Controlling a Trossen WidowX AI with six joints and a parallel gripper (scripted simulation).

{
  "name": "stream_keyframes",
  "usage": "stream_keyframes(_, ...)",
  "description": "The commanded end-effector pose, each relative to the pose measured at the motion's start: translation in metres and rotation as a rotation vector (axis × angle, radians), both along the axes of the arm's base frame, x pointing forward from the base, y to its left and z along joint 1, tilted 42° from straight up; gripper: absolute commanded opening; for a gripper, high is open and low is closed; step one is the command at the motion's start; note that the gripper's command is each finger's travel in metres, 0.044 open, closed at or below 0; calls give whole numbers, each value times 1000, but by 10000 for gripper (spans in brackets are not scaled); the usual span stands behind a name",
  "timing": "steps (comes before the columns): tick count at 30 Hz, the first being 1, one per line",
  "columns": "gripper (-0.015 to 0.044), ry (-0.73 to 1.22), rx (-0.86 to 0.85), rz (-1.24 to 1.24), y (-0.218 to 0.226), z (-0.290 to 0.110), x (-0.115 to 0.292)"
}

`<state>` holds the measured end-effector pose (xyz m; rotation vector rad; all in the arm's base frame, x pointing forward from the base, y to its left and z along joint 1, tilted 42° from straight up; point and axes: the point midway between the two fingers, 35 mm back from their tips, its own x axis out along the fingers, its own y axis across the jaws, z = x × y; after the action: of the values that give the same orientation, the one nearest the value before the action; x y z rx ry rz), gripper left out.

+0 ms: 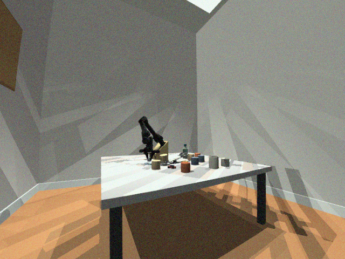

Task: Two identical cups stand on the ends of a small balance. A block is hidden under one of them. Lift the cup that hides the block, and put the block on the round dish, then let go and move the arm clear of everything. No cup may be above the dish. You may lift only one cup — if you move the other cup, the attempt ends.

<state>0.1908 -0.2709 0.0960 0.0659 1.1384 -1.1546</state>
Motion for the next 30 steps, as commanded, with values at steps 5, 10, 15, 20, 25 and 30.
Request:
stream_keyframes(5, 0, 4, 5, 6, -6, -9, 0)
stream_keyframes(10, 0, 5, 4, 6, -12, -15, -1)
stream_keyframes(15, 53, 0, -1, 0, -12, -12, -1)
stream_keyframes(20, 184, 0, -1, 0, -12, -12, -1)
stream_keyframes(25, 315, 0, -1, 0, -12, -12, -1)
stream_keyframes(30, 440, 0, 1, 1, -5, -5, 1)
